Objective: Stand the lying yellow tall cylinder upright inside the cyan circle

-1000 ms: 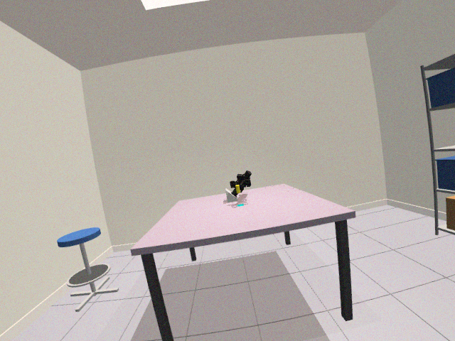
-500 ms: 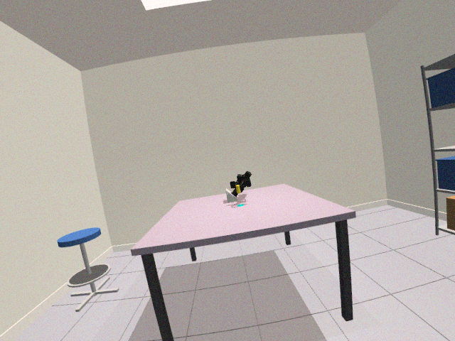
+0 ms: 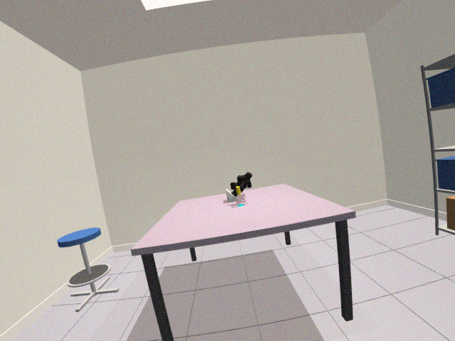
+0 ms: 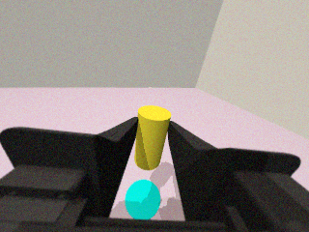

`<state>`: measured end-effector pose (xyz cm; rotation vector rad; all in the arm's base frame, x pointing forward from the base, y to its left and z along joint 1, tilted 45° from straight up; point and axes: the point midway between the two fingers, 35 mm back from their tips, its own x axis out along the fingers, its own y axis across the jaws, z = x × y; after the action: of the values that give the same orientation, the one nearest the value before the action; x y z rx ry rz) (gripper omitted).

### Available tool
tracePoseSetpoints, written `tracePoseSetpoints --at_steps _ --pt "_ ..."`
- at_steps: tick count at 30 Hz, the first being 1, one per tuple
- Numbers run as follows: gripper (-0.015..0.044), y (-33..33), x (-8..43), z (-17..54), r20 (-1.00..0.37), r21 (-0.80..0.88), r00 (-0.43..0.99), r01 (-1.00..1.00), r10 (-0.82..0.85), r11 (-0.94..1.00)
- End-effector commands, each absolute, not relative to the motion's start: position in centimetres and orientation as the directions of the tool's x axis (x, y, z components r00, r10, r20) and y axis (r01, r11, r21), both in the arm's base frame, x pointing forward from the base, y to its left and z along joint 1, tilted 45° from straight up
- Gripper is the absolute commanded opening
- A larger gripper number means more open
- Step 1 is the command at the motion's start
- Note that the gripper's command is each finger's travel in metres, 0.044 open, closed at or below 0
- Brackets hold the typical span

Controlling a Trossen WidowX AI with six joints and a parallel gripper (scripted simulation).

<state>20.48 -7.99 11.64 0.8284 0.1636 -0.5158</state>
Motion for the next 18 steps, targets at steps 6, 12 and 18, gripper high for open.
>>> tracePoseSetpoints --at_steps 6,12,18 --pt "0.0105 -7.1 21.1 10.1 -0.381 0.653 0.847 0.531 -0.372 0.54" --pt "0.0105 -6.4 21.4 9.4 -0.399 0.649 0.837 0.546 -0.374 0.53" --pt "0.0105 -5.7 21.6 8.7 -0.413 0.643 0.828 0.56 -0.379 0.523"
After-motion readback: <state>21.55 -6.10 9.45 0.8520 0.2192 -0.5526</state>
